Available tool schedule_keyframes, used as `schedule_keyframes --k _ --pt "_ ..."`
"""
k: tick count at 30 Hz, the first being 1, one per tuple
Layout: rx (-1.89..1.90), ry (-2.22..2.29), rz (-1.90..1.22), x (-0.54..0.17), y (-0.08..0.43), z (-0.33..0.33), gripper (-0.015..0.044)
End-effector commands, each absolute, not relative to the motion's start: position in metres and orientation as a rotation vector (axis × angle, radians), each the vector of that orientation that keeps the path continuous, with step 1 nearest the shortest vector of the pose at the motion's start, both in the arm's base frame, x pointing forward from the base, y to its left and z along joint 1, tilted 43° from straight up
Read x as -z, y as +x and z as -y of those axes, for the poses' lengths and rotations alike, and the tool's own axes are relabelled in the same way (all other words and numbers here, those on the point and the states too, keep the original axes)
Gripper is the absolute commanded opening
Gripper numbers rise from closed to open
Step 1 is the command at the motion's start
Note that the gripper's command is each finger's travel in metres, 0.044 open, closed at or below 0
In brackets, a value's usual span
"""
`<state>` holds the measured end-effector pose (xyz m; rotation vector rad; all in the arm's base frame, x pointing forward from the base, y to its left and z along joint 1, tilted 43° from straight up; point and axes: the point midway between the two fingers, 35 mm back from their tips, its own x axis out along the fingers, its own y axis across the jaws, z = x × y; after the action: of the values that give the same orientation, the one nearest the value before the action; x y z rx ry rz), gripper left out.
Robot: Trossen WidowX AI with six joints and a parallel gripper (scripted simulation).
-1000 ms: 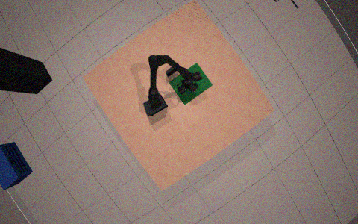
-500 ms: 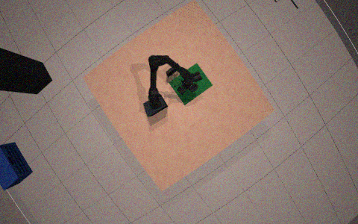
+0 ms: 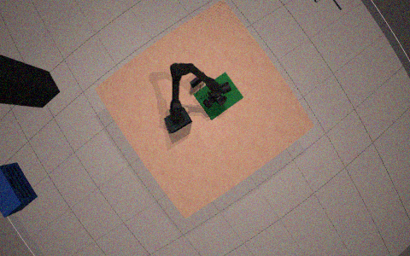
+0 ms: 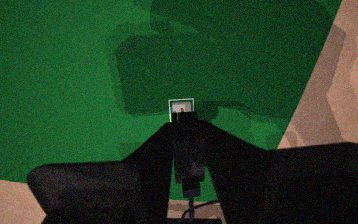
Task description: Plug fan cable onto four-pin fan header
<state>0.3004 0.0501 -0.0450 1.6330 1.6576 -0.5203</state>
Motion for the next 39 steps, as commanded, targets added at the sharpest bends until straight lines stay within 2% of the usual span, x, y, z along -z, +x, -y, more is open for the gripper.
schedule_keyframes --k 1,39 --pt "0.524 1.637 -1.662 0.0461 0.3004 -0.0503 0.0" --pt "0.524 1.637 -1.662 0.056 0.3022 -0.0595 0.0"
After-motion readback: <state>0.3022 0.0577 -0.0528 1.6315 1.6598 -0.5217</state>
